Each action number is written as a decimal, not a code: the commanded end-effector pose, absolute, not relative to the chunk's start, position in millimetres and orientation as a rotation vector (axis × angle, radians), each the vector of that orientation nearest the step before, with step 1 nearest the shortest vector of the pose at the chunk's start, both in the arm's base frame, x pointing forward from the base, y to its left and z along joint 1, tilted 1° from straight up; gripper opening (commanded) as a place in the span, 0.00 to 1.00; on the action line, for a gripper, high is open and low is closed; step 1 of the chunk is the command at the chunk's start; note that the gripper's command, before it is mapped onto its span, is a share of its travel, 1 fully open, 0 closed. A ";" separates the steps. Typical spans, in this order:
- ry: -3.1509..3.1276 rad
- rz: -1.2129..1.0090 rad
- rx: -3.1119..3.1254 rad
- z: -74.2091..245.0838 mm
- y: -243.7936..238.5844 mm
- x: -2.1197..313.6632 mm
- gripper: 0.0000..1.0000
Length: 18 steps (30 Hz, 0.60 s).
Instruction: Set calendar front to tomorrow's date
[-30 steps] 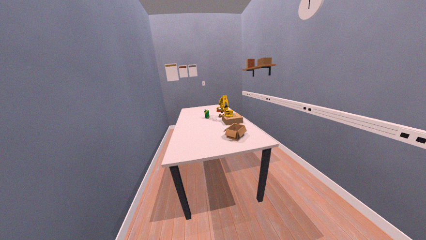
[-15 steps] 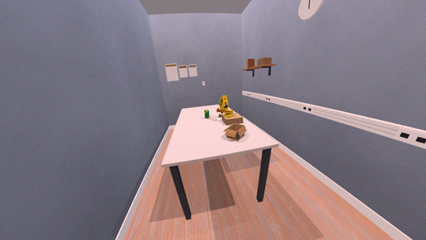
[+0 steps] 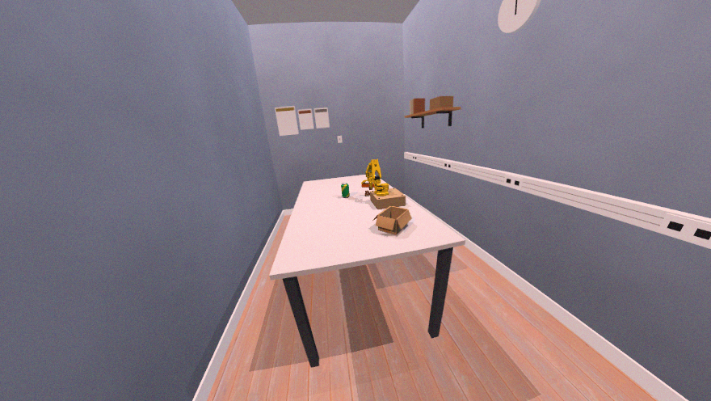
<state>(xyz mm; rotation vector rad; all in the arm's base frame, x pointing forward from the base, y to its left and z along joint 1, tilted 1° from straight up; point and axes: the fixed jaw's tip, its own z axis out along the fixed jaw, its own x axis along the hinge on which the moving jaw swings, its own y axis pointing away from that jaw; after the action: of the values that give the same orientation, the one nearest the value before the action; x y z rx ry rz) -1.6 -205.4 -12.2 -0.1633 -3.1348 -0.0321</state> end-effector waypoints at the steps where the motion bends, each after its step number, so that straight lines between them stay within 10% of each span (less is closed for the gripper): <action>1: -3.136 -0.050 -0.163 -14.7 -203.5 -3.2 0.00; 18: -3.136 -0.050 -0.163 -14.8 -205.2 -3.2 0.00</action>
<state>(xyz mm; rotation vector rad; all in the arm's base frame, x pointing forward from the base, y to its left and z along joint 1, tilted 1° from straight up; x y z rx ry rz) -1.6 -203.8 -14.4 -0.1631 -3.1341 -0.0513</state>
